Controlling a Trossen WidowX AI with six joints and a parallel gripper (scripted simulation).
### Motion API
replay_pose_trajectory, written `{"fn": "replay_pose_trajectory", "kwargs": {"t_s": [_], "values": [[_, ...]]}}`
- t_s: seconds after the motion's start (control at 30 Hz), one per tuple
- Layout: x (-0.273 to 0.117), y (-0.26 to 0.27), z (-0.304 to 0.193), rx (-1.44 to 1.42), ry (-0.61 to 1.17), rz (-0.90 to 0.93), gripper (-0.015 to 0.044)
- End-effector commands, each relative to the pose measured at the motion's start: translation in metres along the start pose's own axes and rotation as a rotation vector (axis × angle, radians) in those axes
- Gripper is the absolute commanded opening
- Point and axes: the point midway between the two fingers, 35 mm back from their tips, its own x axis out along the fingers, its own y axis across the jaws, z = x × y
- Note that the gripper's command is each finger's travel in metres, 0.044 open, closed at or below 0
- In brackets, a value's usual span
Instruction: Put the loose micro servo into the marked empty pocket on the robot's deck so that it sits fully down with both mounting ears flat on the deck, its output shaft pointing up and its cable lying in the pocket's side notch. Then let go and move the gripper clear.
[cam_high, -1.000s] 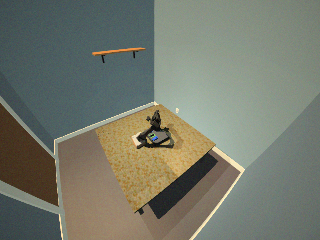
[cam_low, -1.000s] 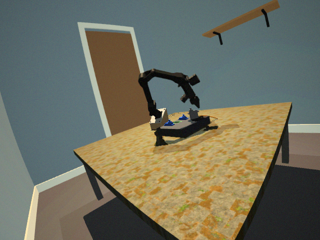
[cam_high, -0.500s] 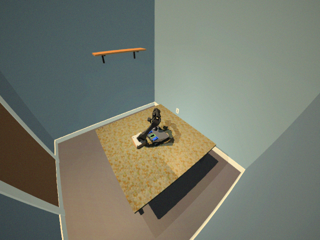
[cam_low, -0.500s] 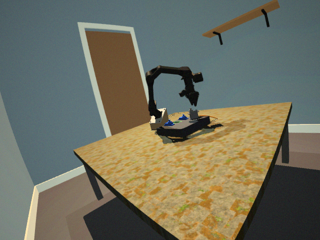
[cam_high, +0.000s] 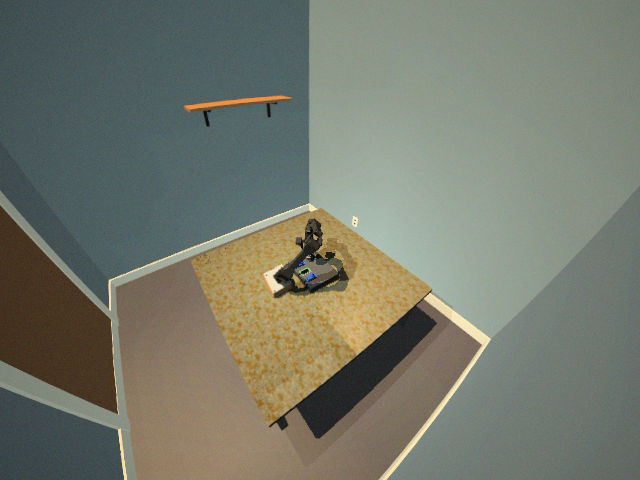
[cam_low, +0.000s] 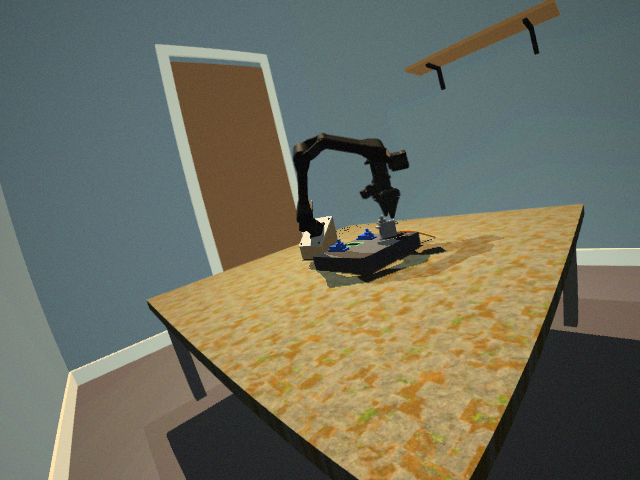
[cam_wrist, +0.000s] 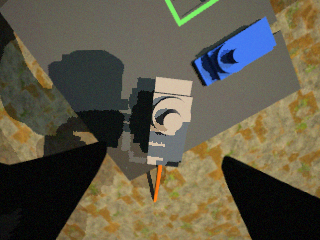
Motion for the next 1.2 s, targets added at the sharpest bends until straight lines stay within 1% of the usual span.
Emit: {"fn": "replay_pose_trajectory", "kwargs": {"t_s": [0.0, 0.43, 0.83, 1.03, 1.13, 1.17], "values": [[0.005, -0.001, 0.0, -0.011, -0.002, 0.006, 0.044], [0.022, -0.001, 0.001, -0.01, -0.002, 0.006, 0.044], [0.022, -0.001, 0.001, -0.01, -0.002, 0.006, 0.0125], [0.022, -0.001, 0.001, -0.01, -0.002, 0.006, 0.0085], [0.017, -0.001, 0.0, -0.01, -0.002, 0.006, 0.0006], [0.013, -0.001, 0.0, -0.011, -0.002, 0.006, 0.0]]}}
